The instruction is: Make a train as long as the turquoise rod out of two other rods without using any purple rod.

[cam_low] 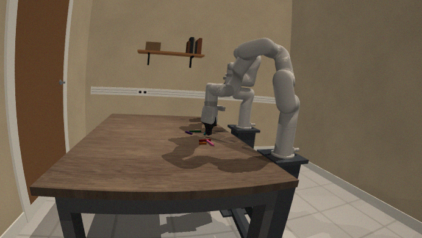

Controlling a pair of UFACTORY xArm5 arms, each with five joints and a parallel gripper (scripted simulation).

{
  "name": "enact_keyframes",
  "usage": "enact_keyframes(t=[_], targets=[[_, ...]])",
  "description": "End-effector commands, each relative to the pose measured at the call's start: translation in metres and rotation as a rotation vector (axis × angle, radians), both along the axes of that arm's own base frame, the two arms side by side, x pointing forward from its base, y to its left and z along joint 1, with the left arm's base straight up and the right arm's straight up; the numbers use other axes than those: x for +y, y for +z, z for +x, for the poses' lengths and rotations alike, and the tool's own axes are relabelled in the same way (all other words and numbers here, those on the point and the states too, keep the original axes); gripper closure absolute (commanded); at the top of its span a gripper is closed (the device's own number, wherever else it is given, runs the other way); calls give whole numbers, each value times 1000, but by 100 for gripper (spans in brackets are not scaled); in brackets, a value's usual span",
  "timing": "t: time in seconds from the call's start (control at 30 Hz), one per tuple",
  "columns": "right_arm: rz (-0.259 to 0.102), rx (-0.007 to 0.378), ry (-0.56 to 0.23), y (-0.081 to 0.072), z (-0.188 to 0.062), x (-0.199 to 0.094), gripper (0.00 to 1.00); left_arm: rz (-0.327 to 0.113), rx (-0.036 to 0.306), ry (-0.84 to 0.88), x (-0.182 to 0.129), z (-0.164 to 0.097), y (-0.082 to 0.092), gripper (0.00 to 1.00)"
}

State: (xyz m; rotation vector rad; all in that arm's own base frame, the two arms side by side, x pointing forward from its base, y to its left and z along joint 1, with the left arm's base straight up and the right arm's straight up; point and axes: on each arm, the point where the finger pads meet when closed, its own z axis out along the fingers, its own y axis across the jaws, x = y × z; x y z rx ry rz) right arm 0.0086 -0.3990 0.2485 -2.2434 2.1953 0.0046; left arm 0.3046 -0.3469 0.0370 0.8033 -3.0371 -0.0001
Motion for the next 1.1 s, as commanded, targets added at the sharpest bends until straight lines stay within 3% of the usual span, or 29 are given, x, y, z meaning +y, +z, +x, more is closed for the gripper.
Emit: enact_keyframes(t=[0.0,1.07], targets=[[-4,0,0,2,0,-1,0,-3,-3,0,-1,1,2,94],[-4,0,0,2,0,-1,0,-3,-3,0,-1,1,-9,94]])
